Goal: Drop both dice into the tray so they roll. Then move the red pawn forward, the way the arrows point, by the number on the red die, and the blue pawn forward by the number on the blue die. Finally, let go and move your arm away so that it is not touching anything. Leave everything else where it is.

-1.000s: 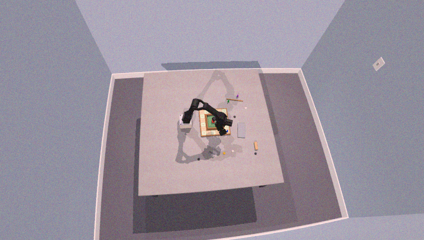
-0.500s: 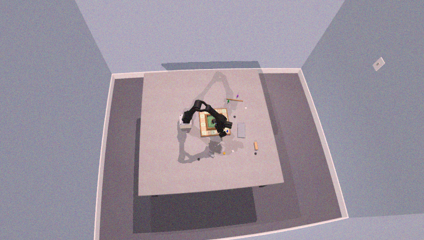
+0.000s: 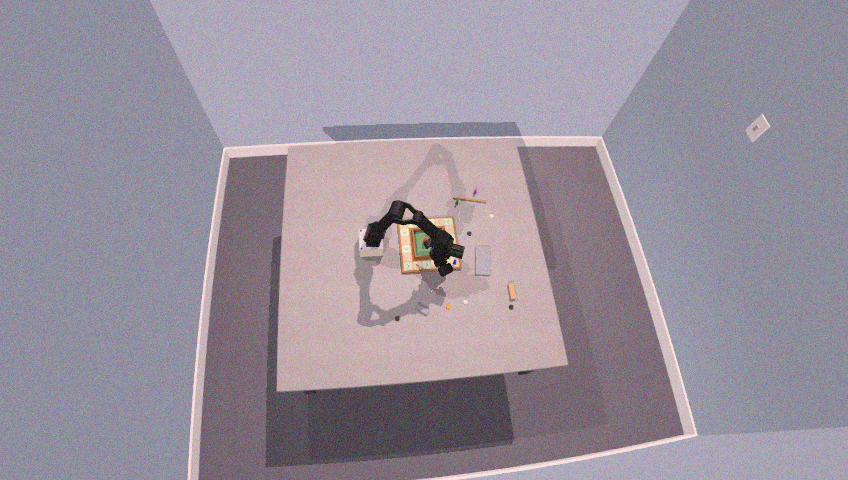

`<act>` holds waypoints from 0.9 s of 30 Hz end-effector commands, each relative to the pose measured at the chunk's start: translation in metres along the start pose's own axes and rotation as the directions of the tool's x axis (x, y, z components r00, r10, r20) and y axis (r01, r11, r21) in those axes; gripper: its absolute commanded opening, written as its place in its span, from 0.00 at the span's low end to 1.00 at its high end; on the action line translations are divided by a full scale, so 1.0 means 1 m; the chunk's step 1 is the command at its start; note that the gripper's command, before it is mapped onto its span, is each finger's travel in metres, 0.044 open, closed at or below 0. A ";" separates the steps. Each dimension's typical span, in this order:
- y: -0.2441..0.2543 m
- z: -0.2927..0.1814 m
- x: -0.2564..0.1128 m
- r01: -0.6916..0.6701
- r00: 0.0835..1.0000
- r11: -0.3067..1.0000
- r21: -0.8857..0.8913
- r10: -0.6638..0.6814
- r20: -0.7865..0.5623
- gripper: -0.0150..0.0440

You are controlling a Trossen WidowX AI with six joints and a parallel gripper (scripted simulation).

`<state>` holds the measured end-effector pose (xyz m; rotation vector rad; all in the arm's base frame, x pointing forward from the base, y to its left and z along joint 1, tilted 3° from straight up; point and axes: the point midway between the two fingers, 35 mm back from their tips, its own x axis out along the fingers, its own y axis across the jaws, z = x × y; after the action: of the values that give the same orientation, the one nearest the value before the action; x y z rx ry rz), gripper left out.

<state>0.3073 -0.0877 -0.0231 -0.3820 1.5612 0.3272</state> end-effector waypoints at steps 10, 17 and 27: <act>-0.001 0.001 -0.001 0.002 1.000 1.000 0.000 -0.002 0.003 0.88; 0.001 0.000 -0.048 -0.006 1.000 1.000 -0.006 0.006 0.001 1.00; -0.022 0.051 -0.055 -0.006 1.000 0.891 0.455 0.004 0.005 0.69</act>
<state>0.3359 -0.0875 0.0280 -0.1806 1.5828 0.1237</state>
